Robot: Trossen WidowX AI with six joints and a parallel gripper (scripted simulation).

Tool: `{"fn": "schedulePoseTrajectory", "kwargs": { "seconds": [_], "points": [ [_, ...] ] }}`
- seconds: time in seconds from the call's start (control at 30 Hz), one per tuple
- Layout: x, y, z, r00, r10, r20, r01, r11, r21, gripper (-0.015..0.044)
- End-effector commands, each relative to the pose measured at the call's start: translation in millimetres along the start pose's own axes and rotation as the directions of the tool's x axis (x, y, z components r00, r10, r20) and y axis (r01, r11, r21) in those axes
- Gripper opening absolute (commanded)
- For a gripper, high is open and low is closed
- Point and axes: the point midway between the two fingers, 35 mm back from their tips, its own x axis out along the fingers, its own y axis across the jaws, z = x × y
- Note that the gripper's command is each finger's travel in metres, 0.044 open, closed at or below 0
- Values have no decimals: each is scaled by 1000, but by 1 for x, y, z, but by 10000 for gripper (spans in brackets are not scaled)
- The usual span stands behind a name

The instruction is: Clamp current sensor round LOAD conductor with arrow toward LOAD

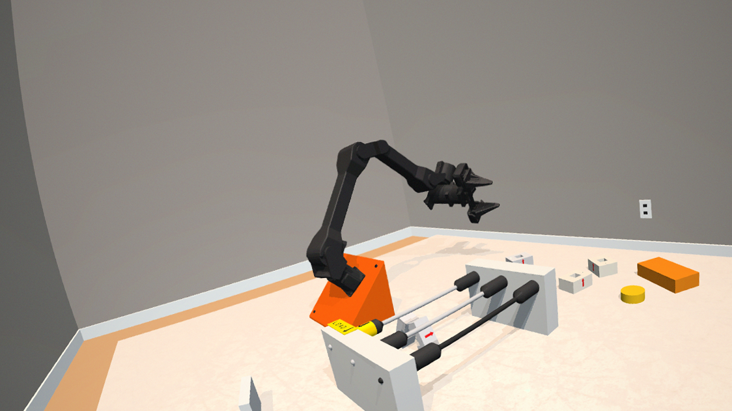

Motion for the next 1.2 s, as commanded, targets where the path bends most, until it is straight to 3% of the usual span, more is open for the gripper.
{"fn": "schedulePoseTrajectory", "kwargs": {
  "seconds": [0.0,0.33,0.67,0.93,1.17],
  "points": [
    [2,-2,0,1000,5,-4,-5,1000,8,426],
    [94,-113,-40,967,227,-121,-159,897,414,440],
    [167,-215,-135,930,342,-133,-131,649,749,440],
    [195,-281,-240,926,355,-125,-47,438,898,440],
    [192,-333,-341,948,289,-136,74,214,974,440]
  ]
}}
